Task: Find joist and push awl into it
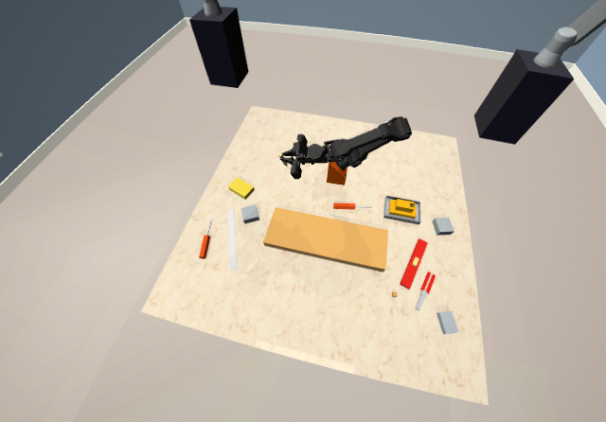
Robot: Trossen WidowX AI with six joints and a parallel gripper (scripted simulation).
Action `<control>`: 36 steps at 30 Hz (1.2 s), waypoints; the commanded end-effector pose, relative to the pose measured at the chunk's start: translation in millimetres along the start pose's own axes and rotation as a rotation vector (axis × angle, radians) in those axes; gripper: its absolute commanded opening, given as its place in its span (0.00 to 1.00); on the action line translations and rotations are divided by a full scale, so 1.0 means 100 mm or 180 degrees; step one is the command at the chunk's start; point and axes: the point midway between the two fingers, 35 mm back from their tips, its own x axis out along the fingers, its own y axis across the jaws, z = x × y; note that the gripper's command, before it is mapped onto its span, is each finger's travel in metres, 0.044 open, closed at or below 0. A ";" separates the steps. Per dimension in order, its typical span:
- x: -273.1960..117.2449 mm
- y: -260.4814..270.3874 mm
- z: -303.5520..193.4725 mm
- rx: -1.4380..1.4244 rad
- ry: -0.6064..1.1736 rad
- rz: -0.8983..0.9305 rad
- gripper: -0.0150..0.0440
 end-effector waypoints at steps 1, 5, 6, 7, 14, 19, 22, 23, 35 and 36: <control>-0.03 0.11 0.03 -0.0030 0.0002 0.0043 0.25; -0.11 0.32 0.05 -0.0063 0.0019 0.0094 0.25; -0.13 0.37 0.05 -0.0072 0.0023 0.0106 0.25; -0.15 0.42 0.06 -0.0055 0.0031 0.0102 0.25; -0.31 0.76 0.09 0.0082 0.0071 0.0054 0.25; -0.46 1.02 0.09 0.0176 0.0070 0.0030 0.25; -0.57 1.17 0.08 0.0231 0.0060 0.0023 0.25; -0.60 1.22 0.07 0.0249 0.0056 0.0021 0.25; -1.10 1.74 -0.06 0.0453 -0.0053 -0.0057 0.25; -1.14 1.78 -0.07 0.0469 -0.0068 -0.0063 0.25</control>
